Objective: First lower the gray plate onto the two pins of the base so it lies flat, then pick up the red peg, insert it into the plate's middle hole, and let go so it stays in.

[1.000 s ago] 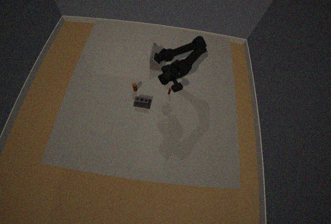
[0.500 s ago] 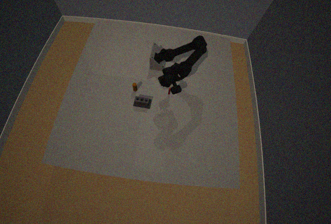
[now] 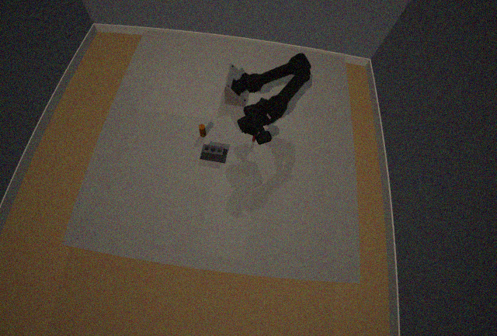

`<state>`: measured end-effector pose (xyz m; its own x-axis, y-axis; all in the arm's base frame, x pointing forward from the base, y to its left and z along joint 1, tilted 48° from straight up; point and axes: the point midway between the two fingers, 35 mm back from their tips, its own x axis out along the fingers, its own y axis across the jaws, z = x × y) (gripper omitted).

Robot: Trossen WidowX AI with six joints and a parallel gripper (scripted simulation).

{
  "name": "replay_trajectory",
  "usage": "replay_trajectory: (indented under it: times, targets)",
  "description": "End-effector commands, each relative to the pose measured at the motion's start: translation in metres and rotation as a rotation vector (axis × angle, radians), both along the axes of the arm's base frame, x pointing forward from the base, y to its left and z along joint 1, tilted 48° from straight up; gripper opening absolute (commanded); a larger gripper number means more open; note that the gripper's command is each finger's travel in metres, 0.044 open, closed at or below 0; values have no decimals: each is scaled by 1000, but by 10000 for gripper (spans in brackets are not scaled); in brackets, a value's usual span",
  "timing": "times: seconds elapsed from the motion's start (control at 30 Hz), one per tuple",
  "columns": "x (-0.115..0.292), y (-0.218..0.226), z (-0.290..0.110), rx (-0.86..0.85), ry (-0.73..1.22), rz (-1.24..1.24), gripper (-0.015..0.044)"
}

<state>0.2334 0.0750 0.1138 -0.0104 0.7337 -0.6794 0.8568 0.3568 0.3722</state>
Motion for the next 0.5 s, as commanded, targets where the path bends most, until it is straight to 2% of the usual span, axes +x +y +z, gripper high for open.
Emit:
replay_trajectory:
  times: [0.0,0.47]
  targets:
    - [-1,5,-5,4,7,-4,440]
    - [-1,22,-20,6,7,-4,440]
